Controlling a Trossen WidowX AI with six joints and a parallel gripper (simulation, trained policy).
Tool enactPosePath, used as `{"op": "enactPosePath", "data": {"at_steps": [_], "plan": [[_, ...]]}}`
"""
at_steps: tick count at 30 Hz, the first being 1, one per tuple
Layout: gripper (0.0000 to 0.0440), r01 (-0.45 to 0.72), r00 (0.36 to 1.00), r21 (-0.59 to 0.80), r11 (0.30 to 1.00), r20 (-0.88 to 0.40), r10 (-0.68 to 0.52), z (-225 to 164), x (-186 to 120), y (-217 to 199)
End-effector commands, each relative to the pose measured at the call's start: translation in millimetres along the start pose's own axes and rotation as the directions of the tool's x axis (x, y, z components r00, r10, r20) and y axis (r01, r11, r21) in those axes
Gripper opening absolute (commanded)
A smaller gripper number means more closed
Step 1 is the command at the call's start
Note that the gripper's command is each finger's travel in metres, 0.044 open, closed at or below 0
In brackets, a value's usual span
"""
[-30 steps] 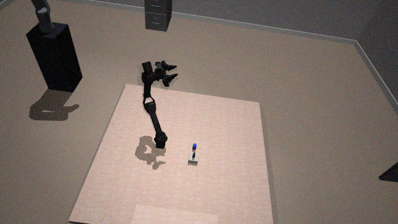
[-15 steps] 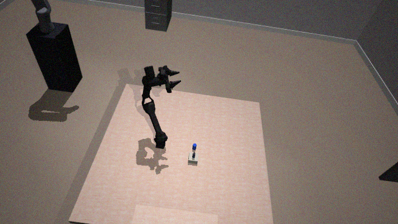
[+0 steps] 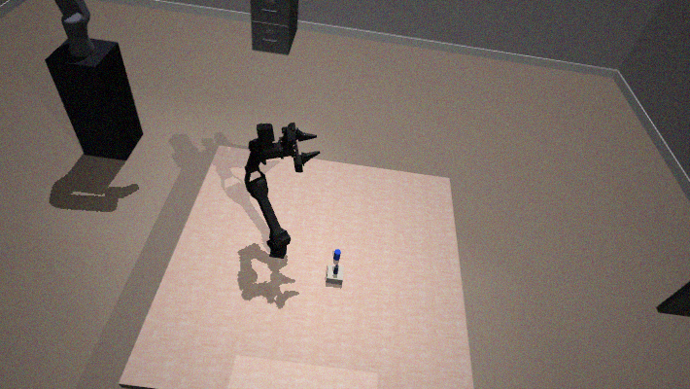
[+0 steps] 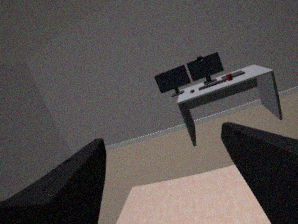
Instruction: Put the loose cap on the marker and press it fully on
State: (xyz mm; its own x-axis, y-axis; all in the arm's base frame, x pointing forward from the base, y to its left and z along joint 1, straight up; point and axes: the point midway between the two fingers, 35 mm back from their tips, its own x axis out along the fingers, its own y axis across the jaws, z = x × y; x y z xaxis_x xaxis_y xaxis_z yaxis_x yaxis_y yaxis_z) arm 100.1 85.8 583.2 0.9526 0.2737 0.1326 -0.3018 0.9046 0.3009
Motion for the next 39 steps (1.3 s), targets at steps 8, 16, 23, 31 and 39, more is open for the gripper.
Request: {"op": "enactPosePath", "data": {"at_steps": [8, 16, 23, 31, 39], "plan": [[0.0328, -0.01, 0.996, 0.063, 0.998, -0.089, 0.016, -11.4, 13.2, -29.2], [0.0328, -0.013, 0.988, 0.105, 0.994, -0.153, 0.029, -22.0, 22.7, -48.2], [0.0328, -0.012, 0.977, 0.138, 0.99, -0.21, 0.041, -32.5, 31.4, -64.1], [0.0328, -0.007, 0.96, 0.176, 0.984, -0.275, 0.056, -45.9, 41.2, -80.3], [0.0328, 0.003, 0.938, 0.209, 0.978, -0.34, 0.07, -60.6, 51.2, -95.6]]}}
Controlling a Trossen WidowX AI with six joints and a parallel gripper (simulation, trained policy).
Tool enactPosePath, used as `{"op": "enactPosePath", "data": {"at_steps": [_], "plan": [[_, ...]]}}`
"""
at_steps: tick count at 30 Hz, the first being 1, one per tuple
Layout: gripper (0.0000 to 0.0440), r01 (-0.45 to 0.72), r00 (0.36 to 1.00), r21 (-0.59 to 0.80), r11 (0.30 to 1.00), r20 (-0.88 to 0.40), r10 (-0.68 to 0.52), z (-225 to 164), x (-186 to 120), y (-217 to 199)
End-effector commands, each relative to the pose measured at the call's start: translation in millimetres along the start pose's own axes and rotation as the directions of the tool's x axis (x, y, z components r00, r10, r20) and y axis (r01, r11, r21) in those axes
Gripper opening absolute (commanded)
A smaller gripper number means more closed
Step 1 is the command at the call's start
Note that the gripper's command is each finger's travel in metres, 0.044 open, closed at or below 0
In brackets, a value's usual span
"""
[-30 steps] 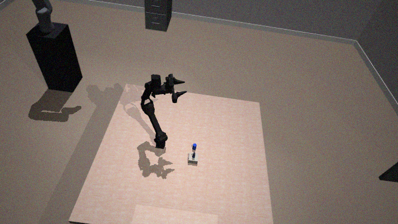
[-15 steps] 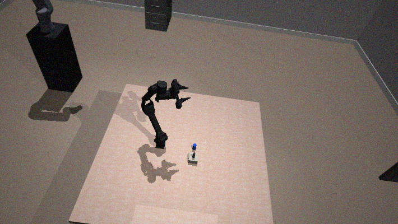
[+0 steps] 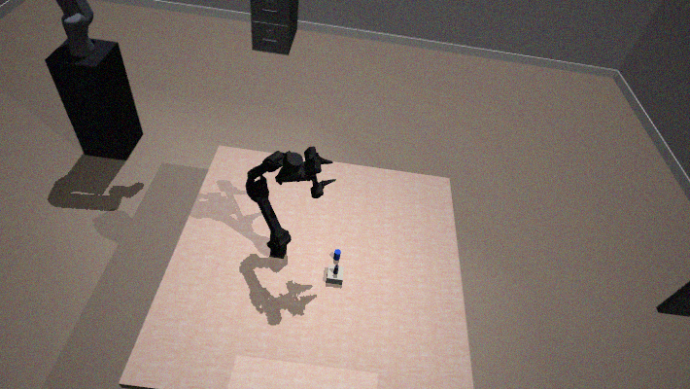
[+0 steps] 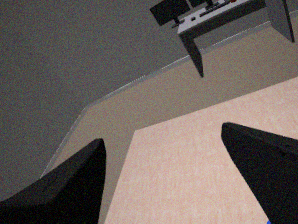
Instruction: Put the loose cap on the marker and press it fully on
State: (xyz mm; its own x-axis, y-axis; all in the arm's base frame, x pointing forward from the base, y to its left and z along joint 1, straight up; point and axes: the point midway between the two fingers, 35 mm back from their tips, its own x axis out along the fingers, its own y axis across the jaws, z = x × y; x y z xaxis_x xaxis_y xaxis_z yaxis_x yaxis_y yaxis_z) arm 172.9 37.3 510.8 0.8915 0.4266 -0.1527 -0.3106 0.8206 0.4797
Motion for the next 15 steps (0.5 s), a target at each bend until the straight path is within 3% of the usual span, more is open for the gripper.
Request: {"op": "enactPosePath", "data": {"at_steps": [1, 15], "plan": [[0.0328, 0.006, 0.999, 0.02, 1.0, -0.033, -0.005, -2.9, 7.2, -11.0], [0.0328, 0.016, 0.987, 0.072, 0.997, -0.16, -0.005, -19.3, 30.4, -40.3]]}}
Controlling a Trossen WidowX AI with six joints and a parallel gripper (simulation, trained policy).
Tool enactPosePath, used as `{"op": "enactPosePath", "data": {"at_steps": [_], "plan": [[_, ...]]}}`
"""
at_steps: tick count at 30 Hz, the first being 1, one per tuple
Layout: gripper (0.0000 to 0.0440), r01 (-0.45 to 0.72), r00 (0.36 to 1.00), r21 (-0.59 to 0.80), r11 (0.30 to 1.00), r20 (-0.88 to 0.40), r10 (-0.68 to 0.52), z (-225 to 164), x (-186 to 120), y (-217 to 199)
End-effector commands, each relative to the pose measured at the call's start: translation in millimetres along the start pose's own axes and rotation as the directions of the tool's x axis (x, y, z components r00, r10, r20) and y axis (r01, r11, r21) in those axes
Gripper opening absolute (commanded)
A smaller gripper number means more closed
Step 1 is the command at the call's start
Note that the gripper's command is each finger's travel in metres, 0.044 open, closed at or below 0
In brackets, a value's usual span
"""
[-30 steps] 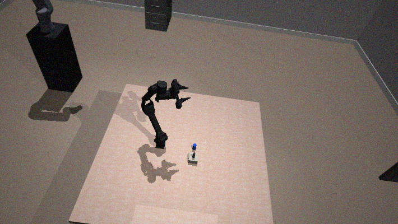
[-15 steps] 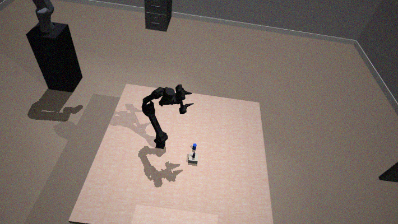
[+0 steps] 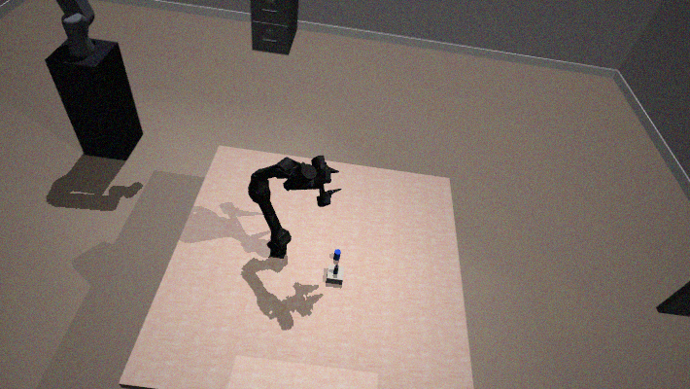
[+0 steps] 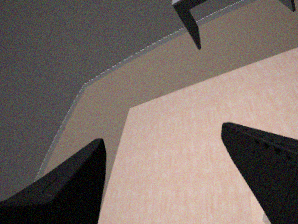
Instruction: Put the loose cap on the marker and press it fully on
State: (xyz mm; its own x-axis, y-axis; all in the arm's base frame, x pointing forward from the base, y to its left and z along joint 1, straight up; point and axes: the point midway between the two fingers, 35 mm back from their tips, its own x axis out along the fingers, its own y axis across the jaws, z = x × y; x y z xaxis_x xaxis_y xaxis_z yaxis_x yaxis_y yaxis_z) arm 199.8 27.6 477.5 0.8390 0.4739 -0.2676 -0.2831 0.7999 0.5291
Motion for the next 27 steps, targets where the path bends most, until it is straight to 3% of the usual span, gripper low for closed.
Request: {"op": "enactPosePath", "data": {"at_steps": [1, 27], "plan": [[0.0328, 0.007, 0.999, 0.017, 1.0, -0.035, -0.007, -2.7, 7.7, -10.2], [0.0328, 0.055, 0.96, 0.073, 0.996, -0.278, -0.032, -31.7, 52.5, -59.7]]}}
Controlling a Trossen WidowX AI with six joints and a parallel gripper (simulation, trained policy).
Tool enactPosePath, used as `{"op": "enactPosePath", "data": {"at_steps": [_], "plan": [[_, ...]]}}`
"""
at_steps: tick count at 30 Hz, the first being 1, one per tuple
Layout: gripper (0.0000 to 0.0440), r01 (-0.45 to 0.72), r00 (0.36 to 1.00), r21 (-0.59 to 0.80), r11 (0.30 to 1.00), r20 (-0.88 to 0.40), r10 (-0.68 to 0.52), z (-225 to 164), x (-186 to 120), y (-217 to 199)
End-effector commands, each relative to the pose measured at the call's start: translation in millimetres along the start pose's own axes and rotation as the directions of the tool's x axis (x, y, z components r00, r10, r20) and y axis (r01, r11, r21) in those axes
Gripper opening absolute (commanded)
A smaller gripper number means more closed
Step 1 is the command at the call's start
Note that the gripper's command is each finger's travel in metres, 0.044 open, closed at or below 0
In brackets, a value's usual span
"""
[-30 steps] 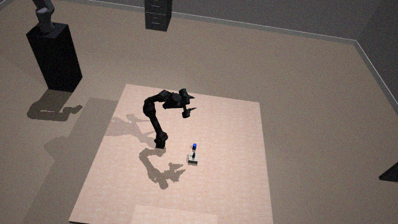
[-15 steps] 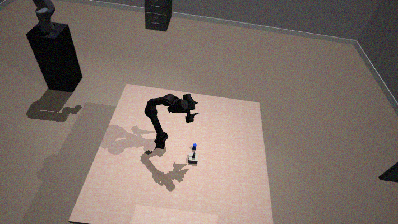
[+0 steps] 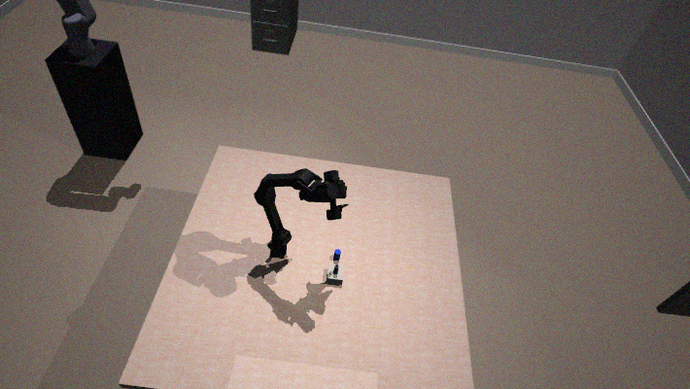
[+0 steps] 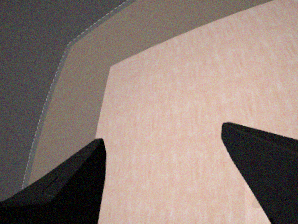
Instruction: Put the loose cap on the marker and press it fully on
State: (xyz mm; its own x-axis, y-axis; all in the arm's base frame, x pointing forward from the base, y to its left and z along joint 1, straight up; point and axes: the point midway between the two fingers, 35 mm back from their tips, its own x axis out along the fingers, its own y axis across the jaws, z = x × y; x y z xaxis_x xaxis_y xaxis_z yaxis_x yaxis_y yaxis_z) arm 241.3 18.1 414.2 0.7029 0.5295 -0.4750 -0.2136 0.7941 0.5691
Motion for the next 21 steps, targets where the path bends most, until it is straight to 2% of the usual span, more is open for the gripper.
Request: {"op": "enactPosePath", "data": {"at_steps": [1, 21], "plan": [[0.0328, 0.01, 0.999, 0.01, 1.0, -0.038, -0.01, -2.2, 8.1, -8.7], [0.0327, 0.065, 0.973, 0.019, 0.998, -0.221, -0.06, -17.1, 43.6, -42.7]]}}
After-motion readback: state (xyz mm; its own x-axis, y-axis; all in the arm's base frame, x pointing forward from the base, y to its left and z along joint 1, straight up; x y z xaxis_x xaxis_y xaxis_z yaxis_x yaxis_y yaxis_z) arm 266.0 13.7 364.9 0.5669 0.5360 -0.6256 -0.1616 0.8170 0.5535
